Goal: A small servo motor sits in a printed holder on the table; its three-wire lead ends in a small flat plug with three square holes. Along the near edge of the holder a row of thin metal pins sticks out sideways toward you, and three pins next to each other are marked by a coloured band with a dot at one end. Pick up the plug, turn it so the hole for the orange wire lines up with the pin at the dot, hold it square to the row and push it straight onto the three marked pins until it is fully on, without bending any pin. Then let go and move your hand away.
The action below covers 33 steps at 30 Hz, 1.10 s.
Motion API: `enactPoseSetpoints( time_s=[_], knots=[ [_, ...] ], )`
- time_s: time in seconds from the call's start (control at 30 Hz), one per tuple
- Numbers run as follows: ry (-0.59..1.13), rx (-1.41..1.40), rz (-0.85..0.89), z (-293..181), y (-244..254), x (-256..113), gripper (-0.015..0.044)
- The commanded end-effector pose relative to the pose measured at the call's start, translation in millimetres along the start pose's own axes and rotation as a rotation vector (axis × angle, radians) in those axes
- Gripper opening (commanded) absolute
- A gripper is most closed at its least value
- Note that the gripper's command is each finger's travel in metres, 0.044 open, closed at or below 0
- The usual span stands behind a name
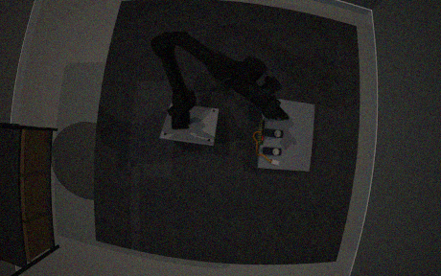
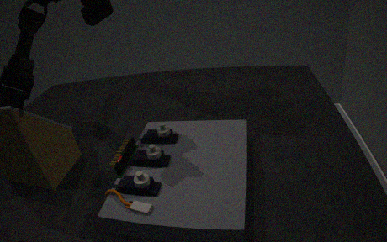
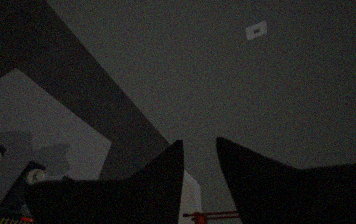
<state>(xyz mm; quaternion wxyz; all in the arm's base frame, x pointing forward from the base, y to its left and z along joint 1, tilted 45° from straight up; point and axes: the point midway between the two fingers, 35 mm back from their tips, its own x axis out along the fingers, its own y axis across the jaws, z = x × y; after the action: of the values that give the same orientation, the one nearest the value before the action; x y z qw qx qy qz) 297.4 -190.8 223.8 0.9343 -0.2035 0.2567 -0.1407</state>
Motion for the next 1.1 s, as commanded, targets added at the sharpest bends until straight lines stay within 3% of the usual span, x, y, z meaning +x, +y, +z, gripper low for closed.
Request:
enactPoseSetpoints(
  time_s=[0.0, 0.43, 0.87, 1.07],
  knots=[
    [-0.081, 0.042, 0.009, 25, 19, -6, 0.0115],
    [-0.336, 0.195, 0.093, 95, 73, -40, 0.0115],
    [-0.585, 0.423, 0.271, 149, 122, -100, 0.0115],
    [-0.477, 0.383, 0.297, 145, 129, -72, 0.0115]
  ],
)
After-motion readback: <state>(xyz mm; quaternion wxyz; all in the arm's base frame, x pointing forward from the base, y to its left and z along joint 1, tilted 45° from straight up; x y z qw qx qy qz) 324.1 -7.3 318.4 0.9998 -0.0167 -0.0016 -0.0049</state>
